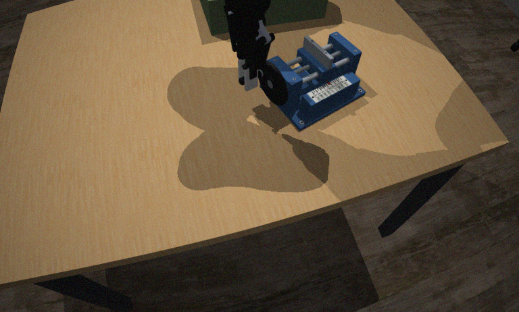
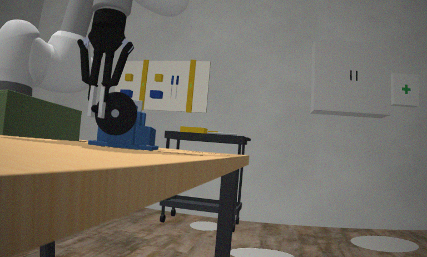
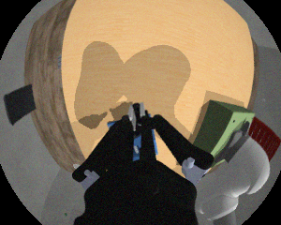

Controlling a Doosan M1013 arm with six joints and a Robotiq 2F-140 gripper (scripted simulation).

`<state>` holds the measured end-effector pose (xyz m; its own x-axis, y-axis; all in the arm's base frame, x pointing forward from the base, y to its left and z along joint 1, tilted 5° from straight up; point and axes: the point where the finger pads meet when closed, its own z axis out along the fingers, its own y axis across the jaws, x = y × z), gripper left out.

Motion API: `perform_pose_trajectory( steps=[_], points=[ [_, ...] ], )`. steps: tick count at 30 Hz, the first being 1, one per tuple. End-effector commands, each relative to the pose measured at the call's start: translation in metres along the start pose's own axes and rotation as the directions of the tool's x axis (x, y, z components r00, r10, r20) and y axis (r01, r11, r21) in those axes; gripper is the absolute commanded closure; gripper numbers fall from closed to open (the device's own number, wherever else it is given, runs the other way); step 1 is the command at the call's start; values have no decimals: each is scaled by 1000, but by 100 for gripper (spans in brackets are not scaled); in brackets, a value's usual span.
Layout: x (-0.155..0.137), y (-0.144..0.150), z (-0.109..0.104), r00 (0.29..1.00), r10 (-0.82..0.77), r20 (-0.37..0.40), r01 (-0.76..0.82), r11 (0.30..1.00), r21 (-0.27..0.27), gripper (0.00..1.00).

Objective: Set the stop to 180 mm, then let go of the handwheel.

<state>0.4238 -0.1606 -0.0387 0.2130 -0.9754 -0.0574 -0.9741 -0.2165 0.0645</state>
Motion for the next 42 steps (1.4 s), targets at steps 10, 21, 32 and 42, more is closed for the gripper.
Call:
perform_pose_trajectory(
  steps=[10,21,32,42],
  points=[
    [0,-4,-14,1000,0,0,0,1000,1,96],
    [0,-13,-25,1000,0,0,0,1000,1,96],
    [0,-25,-31,1000,0,0,0,1000,1,96],
    [0,-32,-33,1000,0,0,0,1000,1,96]
  ],
)
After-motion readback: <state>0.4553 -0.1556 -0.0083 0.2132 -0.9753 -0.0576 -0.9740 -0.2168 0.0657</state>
